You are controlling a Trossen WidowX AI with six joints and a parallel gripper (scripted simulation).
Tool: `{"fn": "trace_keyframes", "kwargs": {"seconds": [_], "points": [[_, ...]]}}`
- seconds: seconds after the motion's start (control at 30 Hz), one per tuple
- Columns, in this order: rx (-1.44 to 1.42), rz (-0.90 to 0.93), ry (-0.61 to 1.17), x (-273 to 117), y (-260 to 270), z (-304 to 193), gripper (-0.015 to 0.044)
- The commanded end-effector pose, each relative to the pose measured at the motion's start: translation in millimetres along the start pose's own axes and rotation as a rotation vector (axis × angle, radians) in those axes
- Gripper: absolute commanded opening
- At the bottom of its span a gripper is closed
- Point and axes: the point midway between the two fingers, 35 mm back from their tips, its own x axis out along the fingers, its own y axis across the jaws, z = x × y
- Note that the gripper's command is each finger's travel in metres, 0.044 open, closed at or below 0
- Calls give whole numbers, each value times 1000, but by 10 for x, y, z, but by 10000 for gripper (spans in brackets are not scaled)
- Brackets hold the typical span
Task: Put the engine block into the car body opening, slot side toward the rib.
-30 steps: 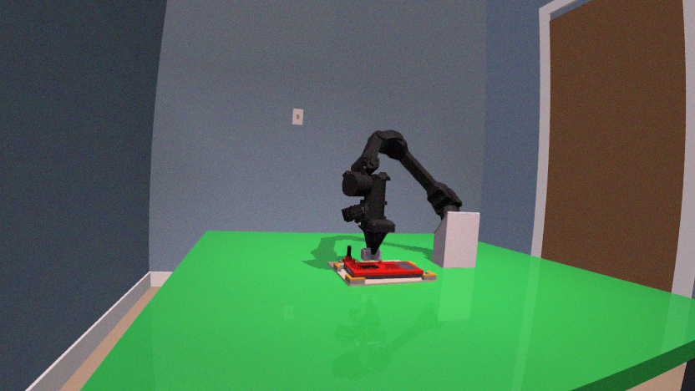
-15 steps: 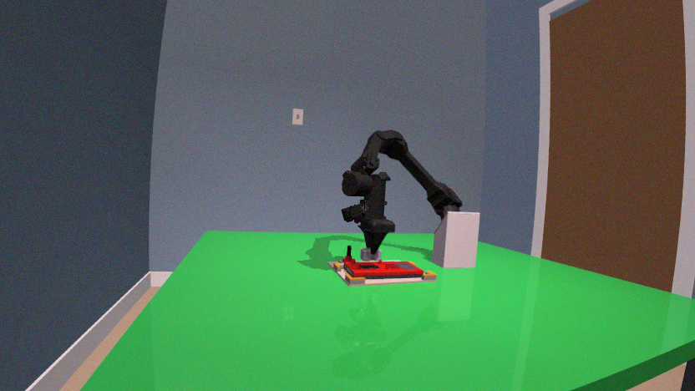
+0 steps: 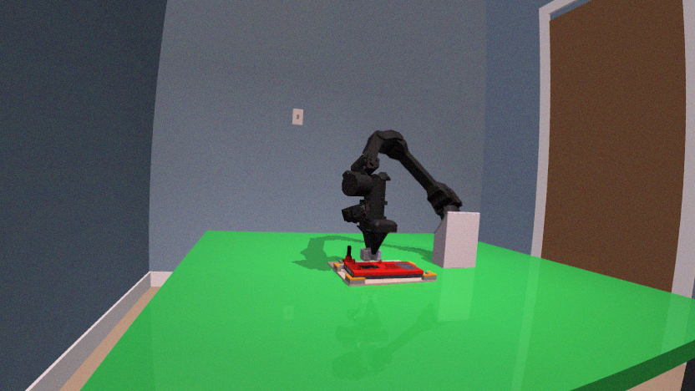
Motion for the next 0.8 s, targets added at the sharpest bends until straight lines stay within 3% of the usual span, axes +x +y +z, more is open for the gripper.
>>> {"fn": "trace_keyframes", "kwargs": {"seconds": [0.0, 0.43, 0.77], "points": [[-38, 6, -2, -17, 13, 21, 159], [139, 6, -1, -16, 11, 20, 159], [40, 6, -1, -18, 7, 14, 159]]}}
